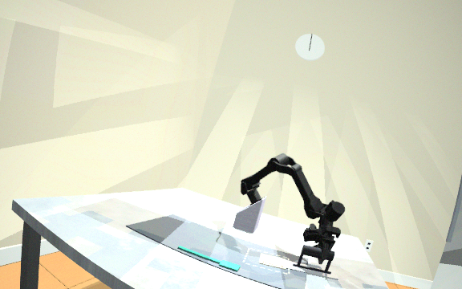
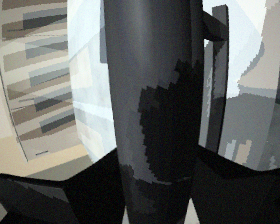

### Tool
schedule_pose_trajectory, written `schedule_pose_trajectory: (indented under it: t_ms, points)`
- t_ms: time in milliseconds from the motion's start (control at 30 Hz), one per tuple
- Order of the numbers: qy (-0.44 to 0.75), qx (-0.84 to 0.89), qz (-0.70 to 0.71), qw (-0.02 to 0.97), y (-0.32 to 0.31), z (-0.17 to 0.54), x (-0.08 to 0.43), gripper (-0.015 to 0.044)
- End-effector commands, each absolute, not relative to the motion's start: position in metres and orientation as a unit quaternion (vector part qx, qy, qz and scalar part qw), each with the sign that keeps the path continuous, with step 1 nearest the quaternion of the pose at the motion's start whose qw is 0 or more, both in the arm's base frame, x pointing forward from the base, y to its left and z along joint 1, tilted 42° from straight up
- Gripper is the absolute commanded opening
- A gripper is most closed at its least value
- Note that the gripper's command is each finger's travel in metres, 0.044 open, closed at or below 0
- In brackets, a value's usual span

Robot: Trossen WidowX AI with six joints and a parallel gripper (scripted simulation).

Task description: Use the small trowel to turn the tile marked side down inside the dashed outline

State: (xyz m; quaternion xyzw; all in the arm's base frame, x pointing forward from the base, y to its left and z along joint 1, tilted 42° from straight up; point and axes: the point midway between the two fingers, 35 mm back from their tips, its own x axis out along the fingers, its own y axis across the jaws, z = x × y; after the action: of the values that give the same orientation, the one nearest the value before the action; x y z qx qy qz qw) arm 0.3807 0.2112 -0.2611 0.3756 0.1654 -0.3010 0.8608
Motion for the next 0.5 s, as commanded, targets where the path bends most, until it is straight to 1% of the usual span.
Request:
schedule_pose_trajectory:
  t_ms: [0, 167, 300, 467]
  points:
    - [0.161, 0.383, -0.294, 0.861, 0.238, -0.253, 0.381, 0.0]
    - [0.161, 0.384, -0.293, 0.861, 0.258, -0.248, 0.379, 0.0]
    - [0.161, 0.384, -0.294, 0.861, 0.257, -0.247, 0.38, 0.0]
    - [0.179, 0.378, -0.308, 0.854, 0.241, -0.225, 0.4, 0.0]
